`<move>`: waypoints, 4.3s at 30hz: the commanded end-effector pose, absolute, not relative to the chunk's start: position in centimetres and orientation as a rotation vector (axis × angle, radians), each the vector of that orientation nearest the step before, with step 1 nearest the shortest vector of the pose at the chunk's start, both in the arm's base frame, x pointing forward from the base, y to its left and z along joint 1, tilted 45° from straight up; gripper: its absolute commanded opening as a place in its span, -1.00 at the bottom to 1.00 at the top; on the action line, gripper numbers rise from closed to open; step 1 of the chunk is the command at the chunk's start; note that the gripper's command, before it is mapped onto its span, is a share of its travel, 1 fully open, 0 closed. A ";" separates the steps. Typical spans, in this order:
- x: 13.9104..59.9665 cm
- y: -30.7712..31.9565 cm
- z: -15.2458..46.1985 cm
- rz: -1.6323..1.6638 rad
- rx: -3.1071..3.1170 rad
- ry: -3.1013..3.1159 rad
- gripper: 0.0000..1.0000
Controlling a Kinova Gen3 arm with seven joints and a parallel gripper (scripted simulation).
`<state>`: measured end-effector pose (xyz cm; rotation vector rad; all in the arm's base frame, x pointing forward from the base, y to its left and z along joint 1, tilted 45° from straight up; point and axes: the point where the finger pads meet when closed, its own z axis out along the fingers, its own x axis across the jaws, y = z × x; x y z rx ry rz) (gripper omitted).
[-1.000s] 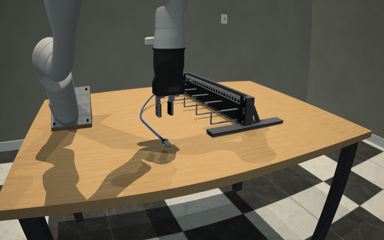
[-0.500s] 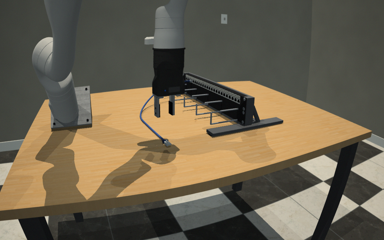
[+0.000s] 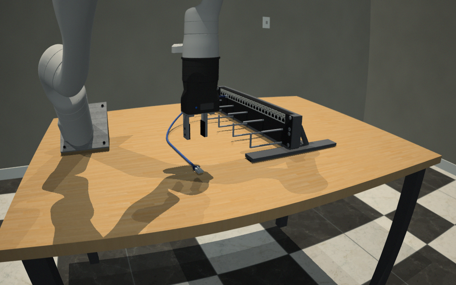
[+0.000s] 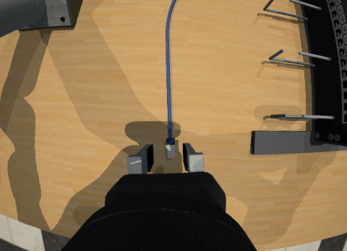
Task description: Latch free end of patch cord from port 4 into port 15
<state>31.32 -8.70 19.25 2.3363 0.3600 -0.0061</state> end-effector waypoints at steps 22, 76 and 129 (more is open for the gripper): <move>31.7 -10.4 17.4 -0.003 2.335 0.359 0.46; 32.2 -13.3 14.4 -0.003 2.335 0.359 0.46; 32.2 -13.7 14.0 -0.003 2.335 0.359 0.46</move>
